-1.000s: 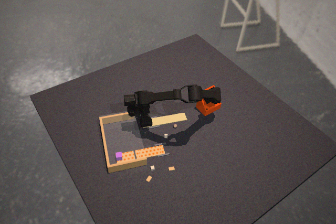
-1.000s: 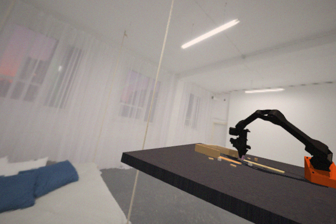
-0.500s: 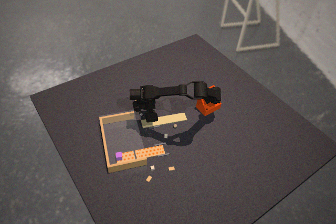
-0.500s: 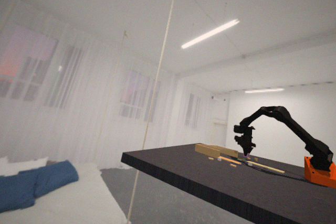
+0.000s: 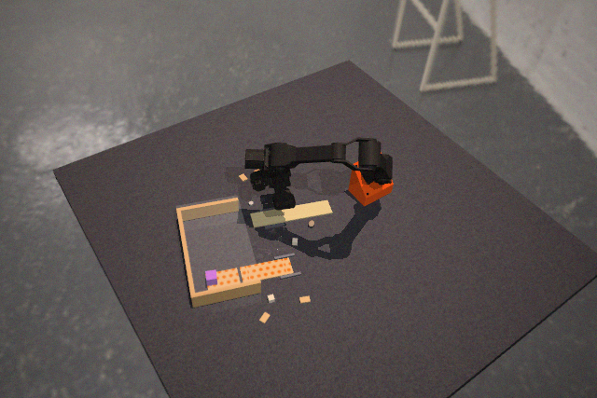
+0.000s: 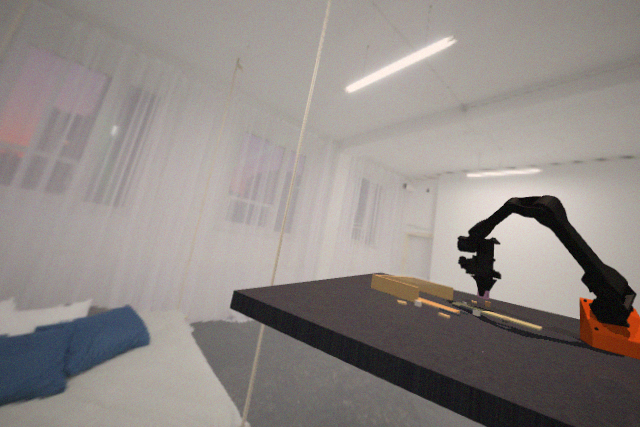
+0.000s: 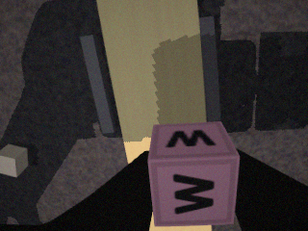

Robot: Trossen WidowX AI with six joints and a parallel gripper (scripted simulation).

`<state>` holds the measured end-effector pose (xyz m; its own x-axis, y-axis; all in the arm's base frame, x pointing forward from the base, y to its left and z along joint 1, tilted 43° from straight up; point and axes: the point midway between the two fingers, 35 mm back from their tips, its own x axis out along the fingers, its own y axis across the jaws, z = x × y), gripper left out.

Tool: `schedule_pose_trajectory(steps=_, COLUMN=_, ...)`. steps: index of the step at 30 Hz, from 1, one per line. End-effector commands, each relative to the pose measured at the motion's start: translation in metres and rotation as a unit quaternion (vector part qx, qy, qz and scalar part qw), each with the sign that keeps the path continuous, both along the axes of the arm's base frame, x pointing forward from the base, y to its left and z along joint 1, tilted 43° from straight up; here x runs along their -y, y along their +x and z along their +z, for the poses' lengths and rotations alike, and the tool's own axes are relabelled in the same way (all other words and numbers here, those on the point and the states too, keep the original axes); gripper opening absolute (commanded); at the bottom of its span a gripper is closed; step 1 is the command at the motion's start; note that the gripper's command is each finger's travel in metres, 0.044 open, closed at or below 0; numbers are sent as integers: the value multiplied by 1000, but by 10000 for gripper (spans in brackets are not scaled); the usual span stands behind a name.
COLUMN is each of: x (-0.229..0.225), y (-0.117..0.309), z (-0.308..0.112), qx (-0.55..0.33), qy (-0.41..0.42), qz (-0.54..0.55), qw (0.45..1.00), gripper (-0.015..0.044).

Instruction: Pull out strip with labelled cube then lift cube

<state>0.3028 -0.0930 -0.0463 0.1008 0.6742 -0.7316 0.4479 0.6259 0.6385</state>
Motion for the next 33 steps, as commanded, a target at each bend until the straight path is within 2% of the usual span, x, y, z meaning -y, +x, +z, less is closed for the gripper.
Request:
schedule_pose_trajectory(steps=1, x=-3, y=-13, z=3, qx=2, qy=-3, qz=1, qw=1000, gripper=0)
schedule_pose_trajectory(steps=11, x=20, y=-19, z=28, qx=2, qy=-3, qz=1, qw=1000, gripper=0)
schedule_pose_trajectory(steps=33, x=21, y=-19, z=29, qx=2, qy=-3, qz=1, qw=1000, gripper=0)
